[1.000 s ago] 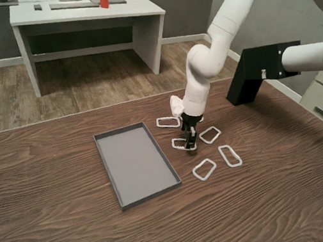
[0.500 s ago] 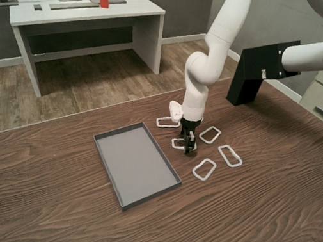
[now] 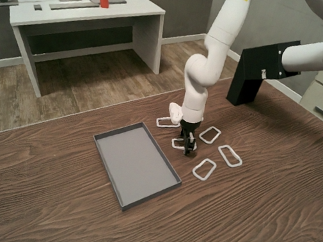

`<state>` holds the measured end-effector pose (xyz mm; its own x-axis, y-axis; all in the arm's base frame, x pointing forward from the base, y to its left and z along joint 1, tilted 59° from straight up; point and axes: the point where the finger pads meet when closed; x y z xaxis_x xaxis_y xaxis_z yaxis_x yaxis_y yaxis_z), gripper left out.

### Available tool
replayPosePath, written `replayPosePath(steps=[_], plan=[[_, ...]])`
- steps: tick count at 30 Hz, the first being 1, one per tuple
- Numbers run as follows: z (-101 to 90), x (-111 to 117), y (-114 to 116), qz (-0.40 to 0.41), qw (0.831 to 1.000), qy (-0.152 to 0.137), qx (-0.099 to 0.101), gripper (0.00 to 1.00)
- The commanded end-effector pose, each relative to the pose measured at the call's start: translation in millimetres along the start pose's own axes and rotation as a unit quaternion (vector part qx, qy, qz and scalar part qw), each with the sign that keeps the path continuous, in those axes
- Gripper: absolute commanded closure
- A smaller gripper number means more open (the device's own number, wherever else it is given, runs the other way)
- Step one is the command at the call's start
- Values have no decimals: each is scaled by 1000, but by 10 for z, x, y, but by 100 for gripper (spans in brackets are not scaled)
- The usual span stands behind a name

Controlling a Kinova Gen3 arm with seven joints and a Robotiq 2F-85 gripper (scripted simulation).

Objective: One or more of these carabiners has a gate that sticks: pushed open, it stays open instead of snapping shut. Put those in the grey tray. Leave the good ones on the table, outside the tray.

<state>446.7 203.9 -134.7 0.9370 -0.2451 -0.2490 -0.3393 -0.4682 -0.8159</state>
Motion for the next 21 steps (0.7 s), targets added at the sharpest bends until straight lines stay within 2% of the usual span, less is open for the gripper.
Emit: replayPosePath(steps=[1,2,3,21], plan=[[-7,8,0,0,1000,1,0,0],[-7,8,0,0,1000,1,0,0],[-8,9,0,0,1000,1,0,25],[-14,14,0,0,1000,2,0,25]])
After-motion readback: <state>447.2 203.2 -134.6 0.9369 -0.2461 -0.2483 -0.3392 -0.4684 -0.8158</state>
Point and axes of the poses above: the point where the finger pads meet when closed, its own z axis out along the fingers, its own y axis across the jaws, x = y × z, and after that the axes turned 6 degrees about -z, right-handed
